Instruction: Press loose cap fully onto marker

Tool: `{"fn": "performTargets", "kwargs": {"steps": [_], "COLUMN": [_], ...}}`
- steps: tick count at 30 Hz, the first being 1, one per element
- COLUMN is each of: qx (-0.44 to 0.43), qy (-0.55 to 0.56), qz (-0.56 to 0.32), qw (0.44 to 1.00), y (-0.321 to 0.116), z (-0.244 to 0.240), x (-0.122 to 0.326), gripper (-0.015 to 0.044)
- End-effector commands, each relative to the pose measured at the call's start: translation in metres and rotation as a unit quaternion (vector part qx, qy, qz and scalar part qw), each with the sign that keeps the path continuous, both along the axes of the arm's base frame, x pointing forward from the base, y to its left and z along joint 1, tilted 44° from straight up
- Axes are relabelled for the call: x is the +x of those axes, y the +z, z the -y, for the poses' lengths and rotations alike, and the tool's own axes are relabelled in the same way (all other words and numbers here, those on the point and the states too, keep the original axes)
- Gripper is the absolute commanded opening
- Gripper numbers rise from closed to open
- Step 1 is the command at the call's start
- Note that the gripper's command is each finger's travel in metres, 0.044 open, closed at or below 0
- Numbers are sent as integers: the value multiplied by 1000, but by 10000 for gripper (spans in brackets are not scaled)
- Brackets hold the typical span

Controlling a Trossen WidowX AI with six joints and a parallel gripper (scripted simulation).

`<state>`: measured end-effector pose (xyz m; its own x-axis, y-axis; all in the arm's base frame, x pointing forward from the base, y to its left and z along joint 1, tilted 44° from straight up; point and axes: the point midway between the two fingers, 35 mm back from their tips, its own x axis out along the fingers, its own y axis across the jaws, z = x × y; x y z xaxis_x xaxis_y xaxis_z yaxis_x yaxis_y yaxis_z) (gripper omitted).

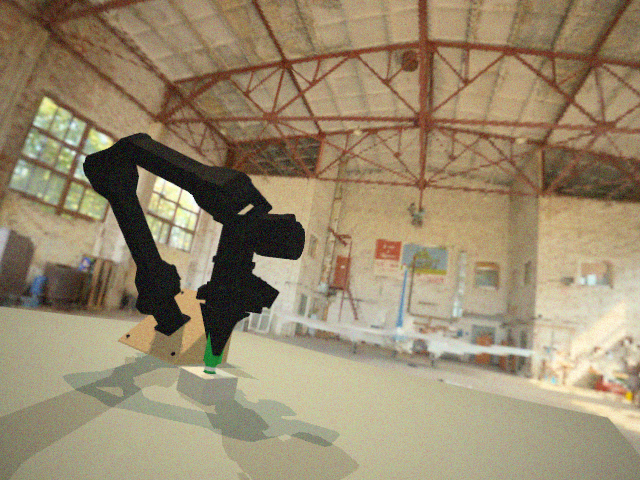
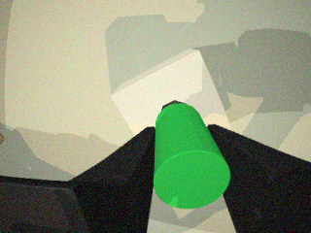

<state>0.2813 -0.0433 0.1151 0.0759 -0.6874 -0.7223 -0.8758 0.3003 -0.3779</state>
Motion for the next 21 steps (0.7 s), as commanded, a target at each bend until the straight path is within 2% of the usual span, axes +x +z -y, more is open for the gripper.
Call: {"fn": "performTargets", "kwargs": {"steps": [1, 3, 19, 21], "qx": [-2, -2, 0, 0], "qy": [1, 1, 0, 0], "qz": [-1, -1, 0, 0], "qw": [1000, 1000, 1000, 1000], "y": [-1, -1, -1, -1], "z": [1, 1, 0, 0], "x": [-1, -1, 0, 0], "gripper": [0, 0, 420, 440]}}
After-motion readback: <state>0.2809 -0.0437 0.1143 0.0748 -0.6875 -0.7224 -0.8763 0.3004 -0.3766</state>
